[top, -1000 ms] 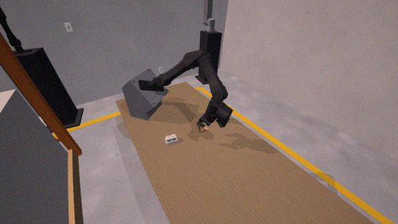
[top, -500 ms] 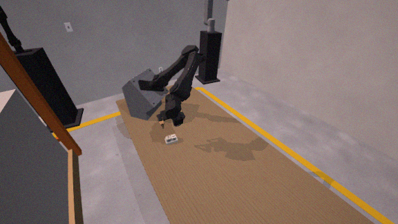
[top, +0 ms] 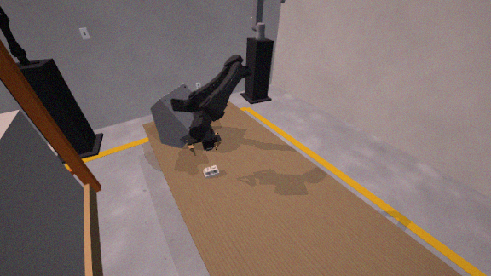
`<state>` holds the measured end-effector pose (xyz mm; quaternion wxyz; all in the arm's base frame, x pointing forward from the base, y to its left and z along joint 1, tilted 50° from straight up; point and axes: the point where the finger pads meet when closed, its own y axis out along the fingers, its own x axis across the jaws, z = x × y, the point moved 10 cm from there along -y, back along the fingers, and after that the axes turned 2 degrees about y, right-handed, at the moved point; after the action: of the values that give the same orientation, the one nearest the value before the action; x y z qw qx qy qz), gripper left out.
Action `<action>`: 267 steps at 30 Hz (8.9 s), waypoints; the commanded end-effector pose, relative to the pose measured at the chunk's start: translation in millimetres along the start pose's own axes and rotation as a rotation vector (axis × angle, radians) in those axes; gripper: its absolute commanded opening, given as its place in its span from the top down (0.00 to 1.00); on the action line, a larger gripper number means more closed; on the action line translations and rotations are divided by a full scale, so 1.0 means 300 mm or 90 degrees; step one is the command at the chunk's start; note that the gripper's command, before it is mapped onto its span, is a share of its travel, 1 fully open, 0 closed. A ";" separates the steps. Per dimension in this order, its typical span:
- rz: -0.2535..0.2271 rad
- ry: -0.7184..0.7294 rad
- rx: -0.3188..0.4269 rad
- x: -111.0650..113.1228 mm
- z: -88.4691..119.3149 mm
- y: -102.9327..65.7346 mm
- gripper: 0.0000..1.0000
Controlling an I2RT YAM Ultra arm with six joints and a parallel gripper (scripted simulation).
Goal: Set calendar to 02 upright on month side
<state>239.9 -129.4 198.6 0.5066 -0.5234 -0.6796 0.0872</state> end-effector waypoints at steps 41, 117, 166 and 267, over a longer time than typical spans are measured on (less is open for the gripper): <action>0.006 -0.715 -0.007 -0.006 -0.014 0.124 0.00; 0.008 -0.998 -0.008 -0.002 -0.014 0.216 0.55; 0.008 -0.998 -0.008 -0.006 -0.015 0.348 0.55; 0.008 -0.998 -0.008 -0.005 -0.014 0.348 0.55</action>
<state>307.9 -85.4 129.5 -0.1223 -0.3130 -0.8380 0.4299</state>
